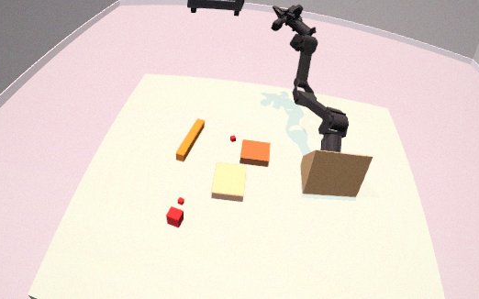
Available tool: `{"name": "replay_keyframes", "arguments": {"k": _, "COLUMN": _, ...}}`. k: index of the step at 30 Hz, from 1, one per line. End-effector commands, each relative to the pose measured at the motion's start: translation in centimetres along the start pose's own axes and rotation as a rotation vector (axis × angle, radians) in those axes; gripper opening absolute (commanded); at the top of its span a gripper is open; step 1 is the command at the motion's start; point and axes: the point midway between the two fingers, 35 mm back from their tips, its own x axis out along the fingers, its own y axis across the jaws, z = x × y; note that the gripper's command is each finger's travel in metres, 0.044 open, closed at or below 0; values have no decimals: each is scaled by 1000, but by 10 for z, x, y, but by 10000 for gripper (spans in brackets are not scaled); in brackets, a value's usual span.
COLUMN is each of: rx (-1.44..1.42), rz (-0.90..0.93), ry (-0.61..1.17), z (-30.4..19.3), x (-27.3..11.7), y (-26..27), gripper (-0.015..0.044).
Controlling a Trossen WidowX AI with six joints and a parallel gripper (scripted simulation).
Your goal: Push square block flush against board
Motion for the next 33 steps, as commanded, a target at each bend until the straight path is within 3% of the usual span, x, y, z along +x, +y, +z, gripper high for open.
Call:
{"name": "replay_keyframes", "arguments": {"k": 1, "rx": -113, "rz": -25, "ry": -17, "z": 20, "x": -4, "y": -14, "gripper": 0}}
{"name": "replay_keyframes", "arguments": {"k": 17, "rx": -643, "rz": -107, "ry": -99, "z": 126, "x": -22, "y": -53, "gripper": 0}}
{"name": "replay_keyframes", "arguments": {"k": 33, "rx": -1174, "rz": -156, "ry": -188, "z": 234, "x": -32, "y": -46, "gripper": 0}}
